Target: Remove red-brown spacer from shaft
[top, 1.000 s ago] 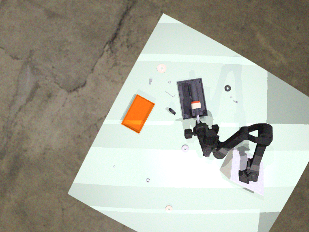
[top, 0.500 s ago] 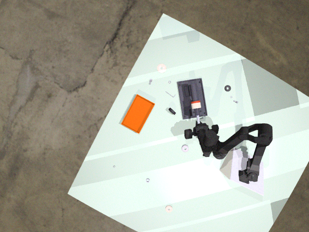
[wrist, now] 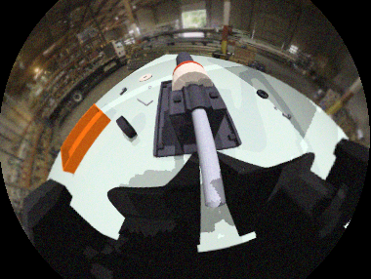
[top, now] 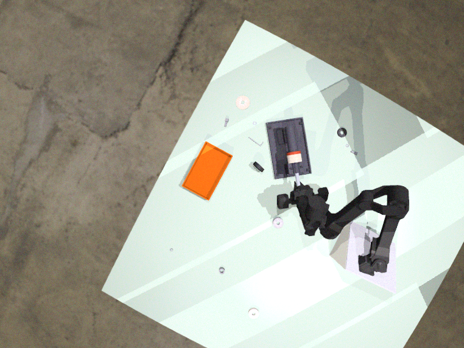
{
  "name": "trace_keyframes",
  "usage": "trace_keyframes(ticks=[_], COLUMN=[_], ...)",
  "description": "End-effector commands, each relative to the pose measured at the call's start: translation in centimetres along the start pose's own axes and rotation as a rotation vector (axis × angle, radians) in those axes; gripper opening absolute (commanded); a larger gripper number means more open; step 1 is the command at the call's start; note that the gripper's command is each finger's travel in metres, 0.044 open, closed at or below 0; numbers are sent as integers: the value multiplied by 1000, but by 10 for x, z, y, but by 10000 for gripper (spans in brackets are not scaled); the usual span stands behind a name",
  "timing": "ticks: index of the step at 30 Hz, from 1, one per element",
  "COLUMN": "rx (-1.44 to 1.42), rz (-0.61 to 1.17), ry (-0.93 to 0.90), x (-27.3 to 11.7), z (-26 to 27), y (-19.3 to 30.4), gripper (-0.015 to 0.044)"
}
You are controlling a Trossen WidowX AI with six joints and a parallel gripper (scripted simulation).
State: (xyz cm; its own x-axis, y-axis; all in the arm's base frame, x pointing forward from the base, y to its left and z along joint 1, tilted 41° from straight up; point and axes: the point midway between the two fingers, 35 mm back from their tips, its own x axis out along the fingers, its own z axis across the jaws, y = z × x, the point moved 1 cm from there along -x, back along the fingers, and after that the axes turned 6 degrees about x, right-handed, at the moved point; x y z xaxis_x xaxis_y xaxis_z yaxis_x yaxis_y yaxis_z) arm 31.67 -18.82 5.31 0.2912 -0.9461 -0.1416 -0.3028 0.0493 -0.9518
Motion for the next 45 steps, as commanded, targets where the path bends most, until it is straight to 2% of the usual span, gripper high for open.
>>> trace_keyframes(ticks=[1, 45], rx=[-2, -2], rz=[2, 2], ry=[2, 2], x=[-1, -4], z=[-1, -1], y=[2, 5], gripper=[0, 0])
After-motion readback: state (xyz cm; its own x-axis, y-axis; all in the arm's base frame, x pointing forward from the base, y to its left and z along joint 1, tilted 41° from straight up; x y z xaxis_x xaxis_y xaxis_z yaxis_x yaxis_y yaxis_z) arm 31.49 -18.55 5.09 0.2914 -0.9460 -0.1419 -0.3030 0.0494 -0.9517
